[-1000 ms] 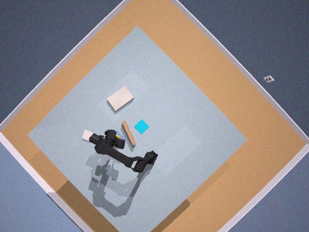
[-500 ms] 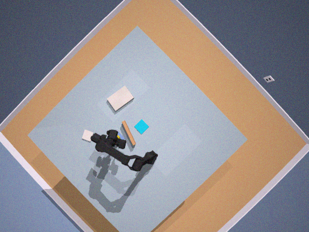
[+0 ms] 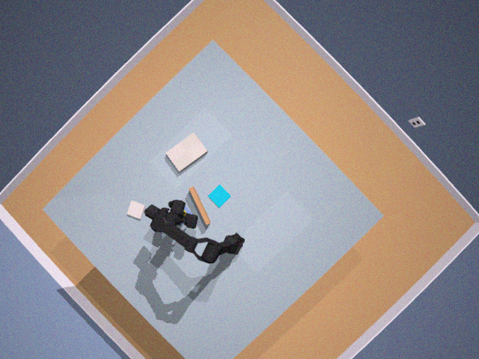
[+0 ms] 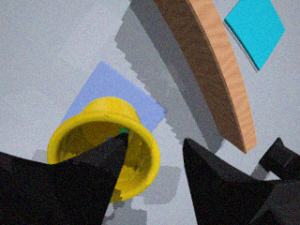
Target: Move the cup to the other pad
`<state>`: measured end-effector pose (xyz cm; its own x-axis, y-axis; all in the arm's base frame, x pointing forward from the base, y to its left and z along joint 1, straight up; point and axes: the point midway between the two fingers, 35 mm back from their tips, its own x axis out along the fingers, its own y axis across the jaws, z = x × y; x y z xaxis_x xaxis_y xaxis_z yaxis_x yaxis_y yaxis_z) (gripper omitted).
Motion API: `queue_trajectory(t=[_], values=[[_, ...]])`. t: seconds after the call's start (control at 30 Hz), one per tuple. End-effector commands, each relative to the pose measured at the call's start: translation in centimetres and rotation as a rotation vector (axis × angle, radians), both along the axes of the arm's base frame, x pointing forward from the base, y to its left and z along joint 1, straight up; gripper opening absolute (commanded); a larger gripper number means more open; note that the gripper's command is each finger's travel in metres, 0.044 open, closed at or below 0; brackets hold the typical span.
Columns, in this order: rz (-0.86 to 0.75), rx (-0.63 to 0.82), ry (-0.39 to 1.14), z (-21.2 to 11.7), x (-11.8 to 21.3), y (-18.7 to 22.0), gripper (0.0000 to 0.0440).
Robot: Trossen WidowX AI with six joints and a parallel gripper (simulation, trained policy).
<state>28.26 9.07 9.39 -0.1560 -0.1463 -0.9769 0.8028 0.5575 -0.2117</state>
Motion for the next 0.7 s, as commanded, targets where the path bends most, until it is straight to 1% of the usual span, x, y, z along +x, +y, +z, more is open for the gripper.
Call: queue_trajectory(t=[0.0,0.13,0.17,0.37,0.43,0.67], values=[[0.02,-0.007,0.018,-1.2,-0.2,-0.2,0.0203],[0.049,-0.003,0.032,-2.5,-0.4,-0.3,0.02],[0.058,-0.001,0.033,-2.7,-0.4,-0.3,0.0185],[0.099,-0.002,0.03,-3.2,-0.6,-0.7,0.004],[0.106,-0.003,0.027,-3.0,-0.7,-0.9,0.0005],[0.097,0.009,0.011,-1.7,-0.9,-1.3,0.0]])
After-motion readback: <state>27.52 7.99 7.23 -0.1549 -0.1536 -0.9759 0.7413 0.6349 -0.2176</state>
